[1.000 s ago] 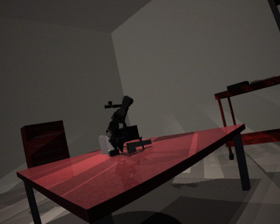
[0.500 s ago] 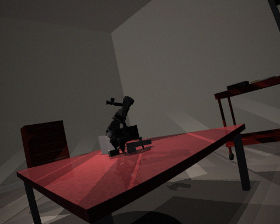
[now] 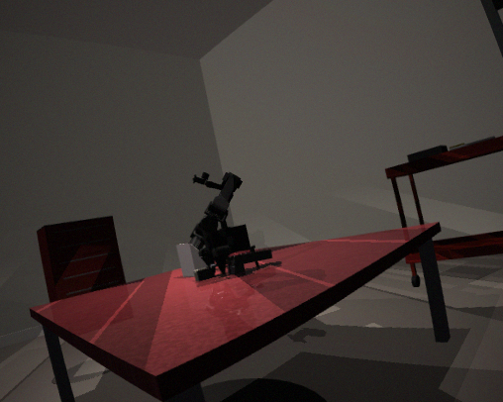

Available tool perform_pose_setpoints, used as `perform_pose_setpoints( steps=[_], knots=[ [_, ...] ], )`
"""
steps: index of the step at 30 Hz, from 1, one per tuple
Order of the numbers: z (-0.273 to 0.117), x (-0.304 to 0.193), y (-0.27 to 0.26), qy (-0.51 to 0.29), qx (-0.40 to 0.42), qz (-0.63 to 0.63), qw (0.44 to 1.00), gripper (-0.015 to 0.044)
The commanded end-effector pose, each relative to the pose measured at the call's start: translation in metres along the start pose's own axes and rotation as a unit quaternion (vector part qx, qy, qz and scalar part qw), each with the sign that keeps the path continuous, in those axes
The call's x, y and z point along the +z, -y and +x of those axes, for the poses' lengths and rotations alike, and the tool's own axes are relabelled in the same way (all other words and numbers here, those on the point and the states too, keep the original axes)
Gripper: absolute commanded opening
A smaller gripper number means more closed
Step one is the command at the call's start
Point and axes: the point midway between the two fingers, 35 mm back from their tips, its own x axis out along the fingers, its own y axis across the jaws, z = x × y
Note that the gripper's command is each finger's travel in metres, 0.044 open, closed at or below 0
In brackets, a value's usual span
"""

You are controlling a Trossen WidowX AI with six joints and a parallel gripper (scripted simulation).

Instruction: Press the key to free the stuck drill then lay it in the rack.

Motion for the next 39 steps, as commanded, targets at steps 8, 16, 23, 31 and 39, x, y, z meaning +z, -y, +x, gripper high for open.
perform_pose_setpoints(
  steps=[8, 16, 23, 31, 39],
  knots=[
    [-0.0001, -0.0002, 0.0, 0.0, 0.0, 0.0, 1.0, 0.0204],
    [-0.0001, -0.0002, 0.0, 0.0, 0.0, 0.0, 1.0, 0.0033],
    [-0.0014, -0.0002, -0.0007, 0.002, 0.0, 0.001, 1.0, 0.0],
    [-0.0043, 0.0001, -0.0025, 0.002, 0.0, 0.002, 1.0, 0.0],
    [-0.0036, -0.0089, -0.0014, 0.002, 0.0, 0.002, 1.0, 0.0]
  ],
)
